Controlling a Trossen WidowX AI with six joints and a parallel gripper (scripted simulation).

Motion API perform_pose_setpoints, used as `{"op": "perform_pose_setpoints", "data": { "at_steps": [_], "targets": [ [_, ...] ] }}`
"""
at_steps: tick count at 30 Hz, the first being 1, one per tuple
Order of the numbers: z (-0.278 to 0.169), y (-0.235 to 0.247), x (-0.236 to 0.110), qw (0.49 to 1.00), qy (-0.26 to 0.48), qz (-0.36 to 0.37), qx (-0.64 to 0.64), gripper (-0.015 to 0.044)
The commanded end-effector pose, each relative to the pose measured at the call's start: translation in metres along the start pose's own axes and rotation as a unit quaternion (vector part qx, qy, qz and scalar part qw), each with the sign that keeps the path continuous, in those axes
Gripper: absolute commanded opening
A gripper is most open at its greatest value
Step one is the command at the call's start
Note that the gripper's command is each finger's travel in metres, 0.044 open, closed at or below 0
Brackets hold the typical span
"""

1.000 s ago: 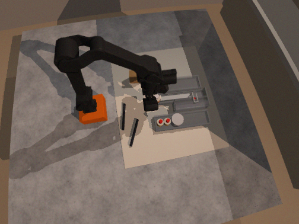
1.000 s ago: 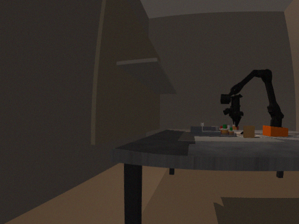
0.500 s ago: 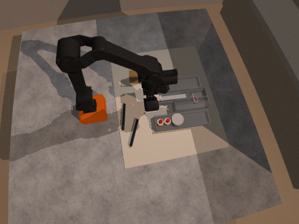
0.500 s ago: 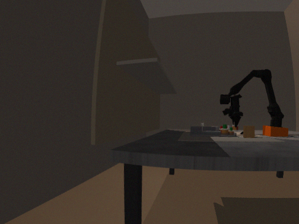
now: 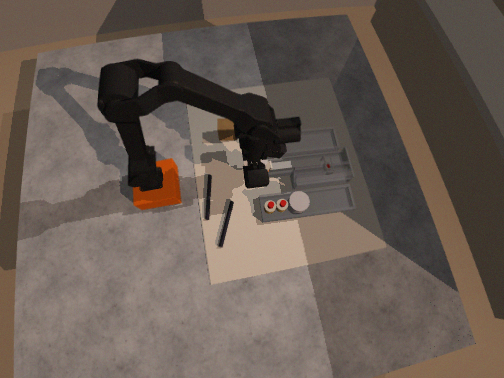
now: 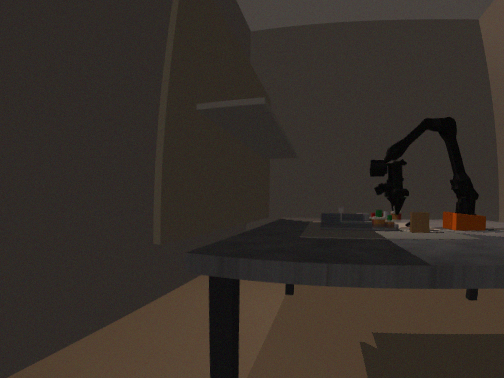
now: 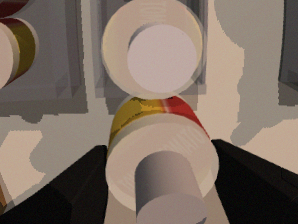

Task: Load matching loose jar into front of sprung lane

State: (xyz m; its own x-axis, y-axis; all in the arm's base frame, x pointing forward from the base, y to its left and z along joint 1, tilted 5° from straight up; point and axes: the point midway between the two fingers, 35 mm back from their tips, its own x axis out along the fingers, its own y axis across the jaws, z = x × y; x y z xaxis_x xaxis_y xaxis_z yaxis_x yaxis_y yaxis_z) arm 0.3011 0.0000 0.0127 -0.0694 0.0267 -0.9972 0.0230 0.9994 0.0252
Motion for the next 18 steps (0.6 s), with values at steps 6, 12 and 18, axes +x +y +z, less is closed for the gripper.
{"op": "perform_pose_setpoints", "data": {
  "at_steps": [6, 12, 18],
  "targets": [
    [0.0081, 0.0006, -0.0021, 1.000, -0.007, 0.002, 0.003, 0.0000],
    [0.0101, 0.0006, -0.0022, 1.000, -0.007, 0.002, 0.003, 0.0000],
    [0.0122, 0.0006, -0.0023, 1.000, -0.008, 0.002, 0.003, 0.0000]
  ]
}}
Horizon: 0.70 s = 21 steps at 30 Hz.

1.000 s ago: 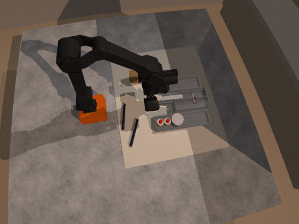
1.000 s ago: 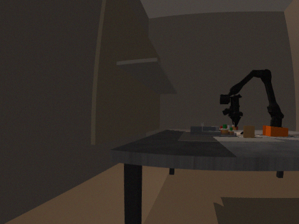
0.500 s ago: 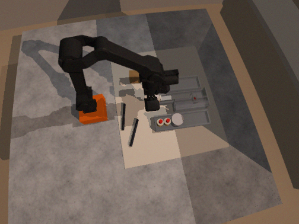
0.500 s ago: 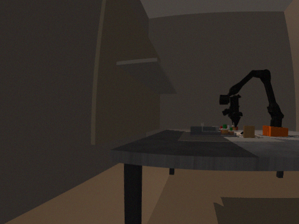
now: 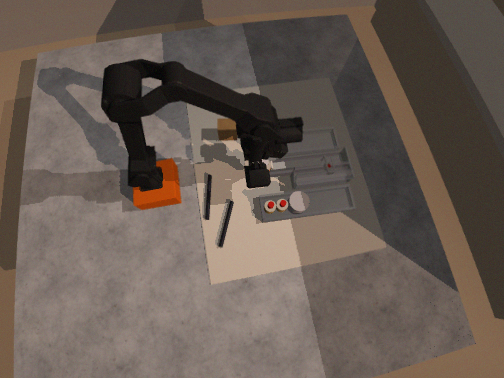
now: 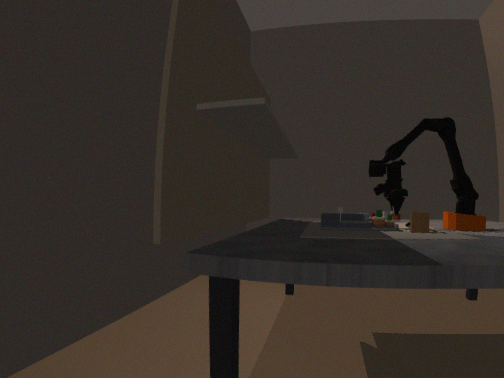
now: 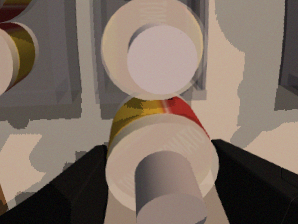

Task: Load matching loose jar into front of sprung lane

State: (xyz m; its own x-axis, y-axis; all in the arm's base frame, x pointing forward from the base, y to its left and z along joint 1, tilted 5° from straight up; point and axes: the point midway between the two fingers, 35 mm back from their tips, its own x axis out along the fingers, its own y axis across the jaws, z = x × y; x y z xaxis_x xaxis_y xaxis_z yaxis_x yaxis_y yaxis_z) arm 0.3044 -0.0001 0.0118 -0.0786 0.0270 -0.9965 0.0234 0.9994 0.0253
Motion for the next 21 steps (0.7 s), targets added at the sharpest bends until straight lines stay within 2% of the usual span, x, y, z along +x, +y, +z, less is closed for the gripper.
{"op": "perform_pose_setpoints", "data": {
  "at_steps": [1, 21],
  "targets": [
    [0.0091, 0.0006, -0.0030, 1.000, -0.012, 0.002, 0.003, 0.0000],
    [0.0158, 0.0006, -0.0037, 1.000, -0.012, 0.002, 0.003, 0.0000]
  ]
}}
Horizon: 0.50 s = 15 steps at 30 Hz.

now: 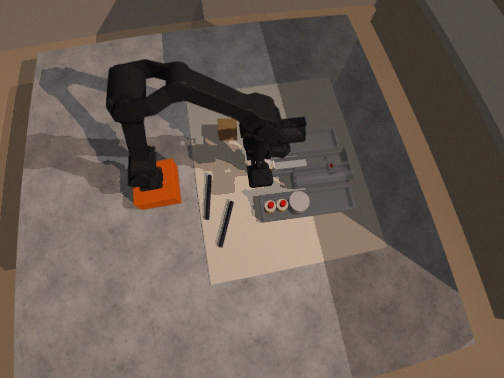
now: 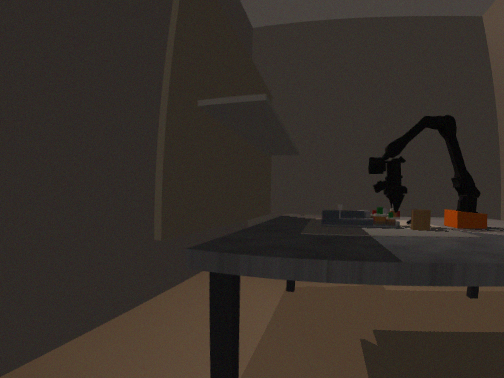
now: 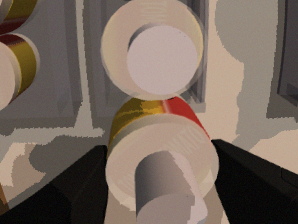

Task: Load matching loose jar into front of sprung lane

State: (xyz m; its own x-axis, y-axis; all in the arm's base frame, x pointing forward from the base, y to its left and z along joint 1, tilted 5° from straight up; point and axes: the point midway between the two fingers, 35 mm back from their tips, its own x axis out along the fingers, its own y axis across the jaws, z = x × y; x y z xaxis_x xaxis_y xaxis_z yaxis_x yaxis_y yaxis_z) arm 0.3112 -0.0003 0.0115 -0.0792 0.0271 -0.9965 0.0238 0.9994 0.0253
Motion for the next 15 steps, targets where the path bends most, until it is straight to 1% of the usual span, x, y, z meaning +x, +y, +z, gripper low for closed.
{"op": "perform_pose_setpoints", "data": {
  "at_steps": [1, 15],
  "targets": [
    [0.0093, 0.0006, -0.0034, 1.000, -0.013, 0.002, 0.002, 0.0000],
    [0.0140, 0.0006, -0.0042, 1.000, -0.013, 0.002, 0.002, 0.0000]
  ]
}}
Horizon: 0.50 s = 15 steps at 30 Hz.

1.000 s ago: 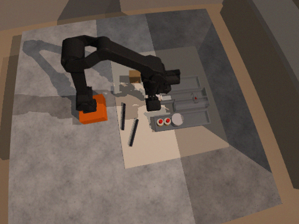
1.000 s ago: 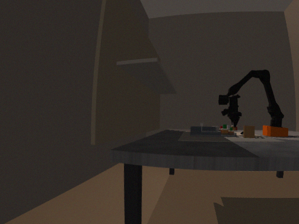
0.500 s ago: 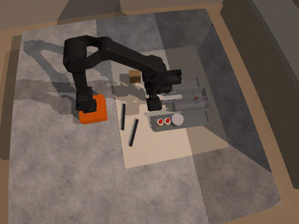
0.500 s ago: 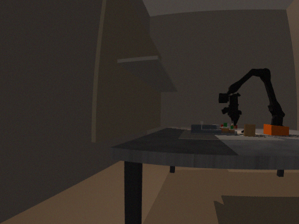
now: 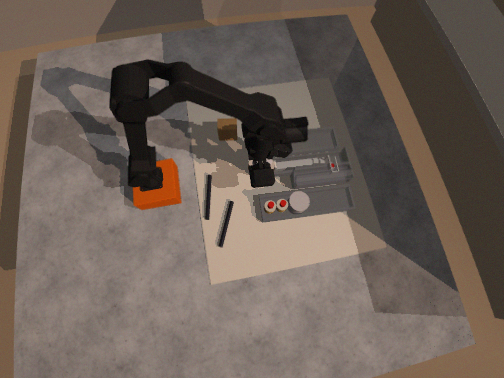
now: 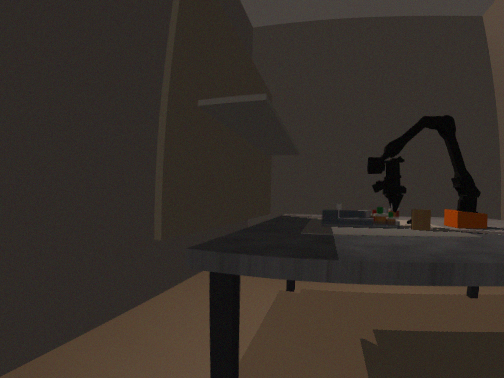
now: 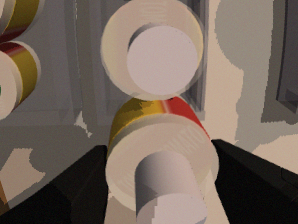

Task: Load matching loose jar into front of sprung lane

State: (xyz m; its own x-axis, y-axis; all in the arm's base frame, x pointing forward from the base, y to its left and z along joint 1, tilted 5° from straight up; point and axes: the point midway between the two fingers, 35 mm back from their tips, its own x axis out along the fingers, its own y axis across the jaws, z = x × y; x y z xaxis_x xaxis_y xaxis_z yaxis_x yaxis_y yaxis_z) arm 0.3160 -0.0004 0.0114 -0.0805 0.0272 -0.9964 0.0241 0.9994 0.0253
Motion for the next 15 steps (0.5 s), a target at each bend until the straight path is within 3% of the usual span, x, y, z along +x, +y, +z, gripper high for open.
{"op": "perform_pose_setpoints", "data": {
  "at_steps": [1, 15],
  "targets": [
    [0.0096, 0.0006, -0.0040, 1.000, -0.014, 0.002, 0.002, 0.0000],
    [0.0142, 0.0005, -0.0051, 1.000, -0.014, 0.002, 0.002, 0.0000]
  ]
}}
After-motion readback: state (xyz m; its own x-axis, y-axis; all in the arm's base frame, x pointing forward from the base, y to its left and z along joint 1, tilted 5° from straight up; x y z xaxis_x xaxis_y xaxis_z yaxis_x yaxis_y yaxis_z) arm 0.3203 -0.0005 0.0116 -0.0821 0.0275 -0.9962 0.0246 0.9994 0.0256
